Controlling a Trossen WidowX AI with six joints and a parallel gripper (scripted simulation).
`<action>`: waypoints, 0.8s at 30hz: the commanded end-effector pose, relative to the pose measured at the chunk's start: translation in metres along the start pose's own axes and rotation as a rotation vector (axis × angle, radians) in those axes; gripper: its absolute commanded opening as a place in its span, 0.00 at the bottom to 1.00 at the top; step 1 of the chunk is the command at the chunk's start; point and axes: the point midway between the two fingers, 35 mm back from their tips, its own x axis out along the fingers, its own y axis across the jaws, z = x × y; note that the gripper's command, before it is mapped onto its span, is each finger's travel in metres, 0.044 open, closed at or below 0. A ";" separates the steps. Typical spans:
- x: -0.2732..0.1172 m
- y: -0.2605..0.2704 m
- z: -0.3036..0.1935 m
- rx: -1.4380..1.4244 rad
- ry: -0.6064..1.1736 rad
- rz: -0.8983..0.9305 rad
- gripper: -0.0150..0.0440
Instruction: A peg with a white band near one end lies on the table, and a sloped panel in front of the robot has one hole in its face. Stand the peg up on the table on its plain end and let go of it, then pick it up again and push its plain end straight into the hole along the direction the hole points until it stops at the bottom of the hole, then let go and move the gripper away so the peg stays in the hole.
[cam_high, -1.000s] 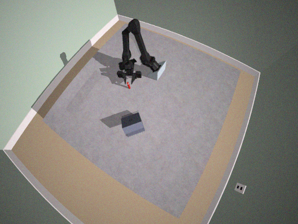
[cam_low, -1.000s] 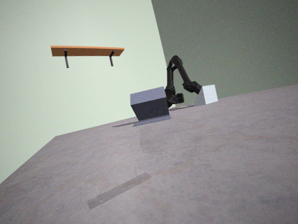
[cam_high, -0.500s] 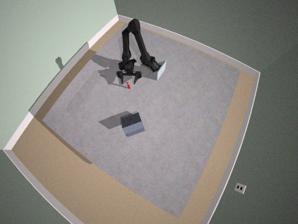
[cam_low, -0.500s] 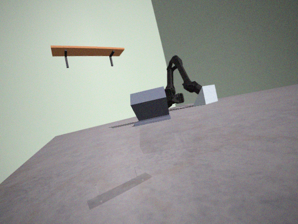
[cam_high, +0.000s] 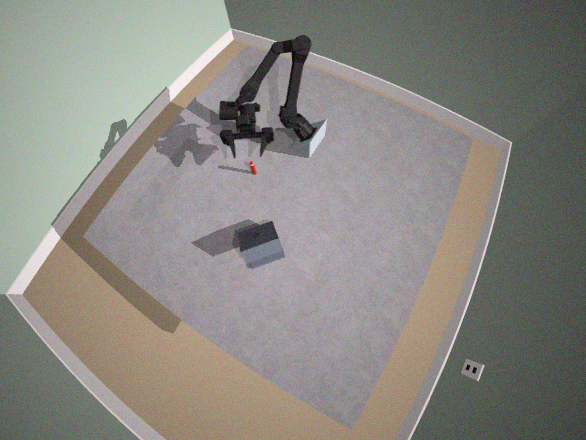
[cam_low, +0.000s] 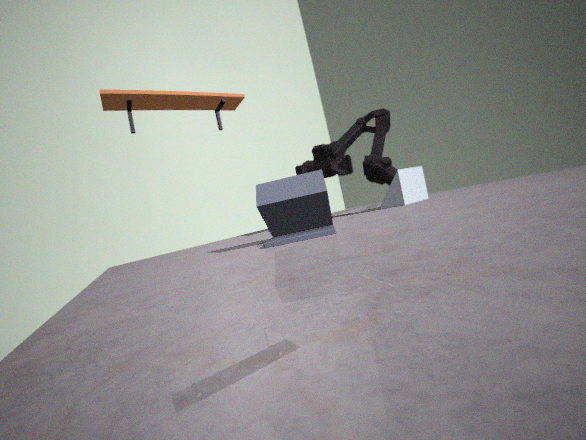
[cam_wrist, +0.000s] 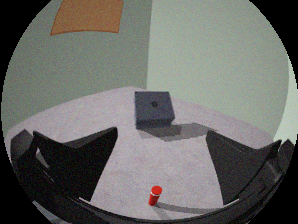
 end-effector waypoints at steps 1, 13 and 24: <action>-0.020 -0.003 0.051 0.020 -0.043 -0.080 1.00; -0.027 -0.001 0.064 0.055 -0.058 -0.099 1.00; -0.011 0.007 0.040 0.293 0.182 0.049 1.00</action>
